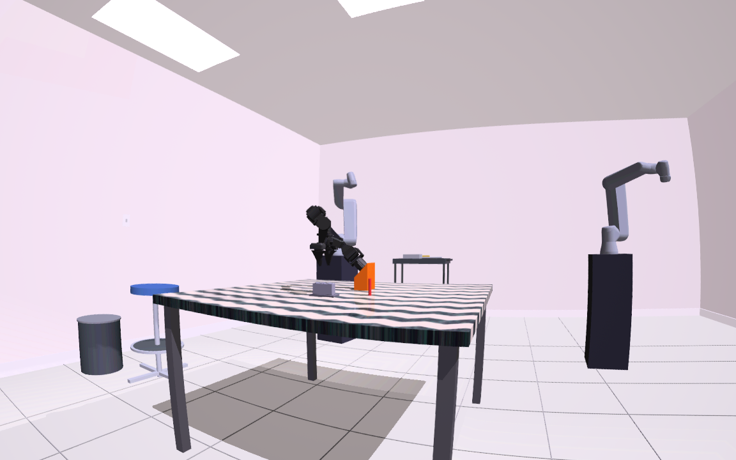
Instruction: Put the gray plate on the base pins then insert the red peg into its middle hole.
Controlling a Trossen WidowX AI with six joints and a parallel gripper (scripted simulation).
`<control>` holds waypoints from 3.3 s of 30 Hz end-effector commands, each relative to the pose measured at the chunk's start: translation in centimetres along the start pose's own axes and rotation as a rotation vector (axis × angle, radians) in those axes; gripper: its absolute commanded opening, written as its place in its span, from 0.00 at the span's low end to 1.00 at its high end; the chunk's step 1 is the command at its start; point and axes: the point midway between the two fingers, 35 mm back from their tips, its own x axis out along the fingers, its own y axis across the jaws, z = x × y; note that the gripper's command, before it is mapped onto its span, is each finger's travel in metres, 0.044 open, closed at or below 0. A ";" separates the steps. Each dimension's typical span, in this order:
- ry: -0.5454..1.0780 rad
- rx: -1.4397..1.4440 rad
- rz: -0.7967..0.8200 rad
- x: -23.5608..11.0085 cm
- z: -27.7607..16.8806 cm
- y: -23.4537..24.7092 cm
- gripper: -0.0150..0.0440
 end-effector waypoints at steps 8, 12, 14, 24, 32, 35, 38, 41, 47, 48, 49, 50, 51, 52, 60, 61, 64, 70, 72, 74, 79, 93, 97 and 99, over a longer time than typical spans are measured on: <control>-0.027 0.621 0.001 -0.8 5.1 0.9 1.00; -0.034 0.947 0.008 -0.9 7.8 1.8 1.00; -0.036 1.110 0.012 -1.0 9.1 2.4 1.00; -0.033 1.696 0.027 -0.9 13.5 4.6 1.00; -0.023 2.069 0.032 -0.7 15.8 6.3 1.00; -0.019 2.208 0.031 -0.6 16.7 7.0 1.00; -0.014 2.347 0.030 -0.5 17.5 7.6 1.00; -0.009 2.486 0.026 -0.4 18.1 8.4 1.00; -0.004 2.724 0.020 -0.2 18.7 9.3 1.00; -0.004 2.724 0.020 -0.2 18.7 9.3 1.00; -0.004 2.724 0.020 -0.2 18.7 9.3 1.00; -0.004 2.724 0.020 -0.2 18.7 9.3 1.00; -0.004 2.724 0.020 -0.2 18.7 9.3 1.00; -0.004 2.724 0.020 -0.2 18.7 9.3 1.00; -0.004 2.724 0.020 -0.2 18.9 9.2 1.00; -0.004 2.724 0.020 -0.2 19.0 9.2 1.00; -0.004 2.724 0.020 -0.2 19.0 9.2 1.00; -0.004 2.724 0.019 2.6 19.0 9.2 1.00; -0.004 2.724 0.019 2.6 19.0 9.2 1.00; -0.004 2.724 0.019 2.7 19.0 9.2 1.00; -0.004 2.724 0.018 4.1 18.9 9.3 1.00; -0.004 2.723 0.018 5.7 18.9 9.2 1.00; -0.004 2.721 0.018 6.4 18.9 9.2 1.00; -0.004 2.720 0.017 6.7 18.9 9.2 1.00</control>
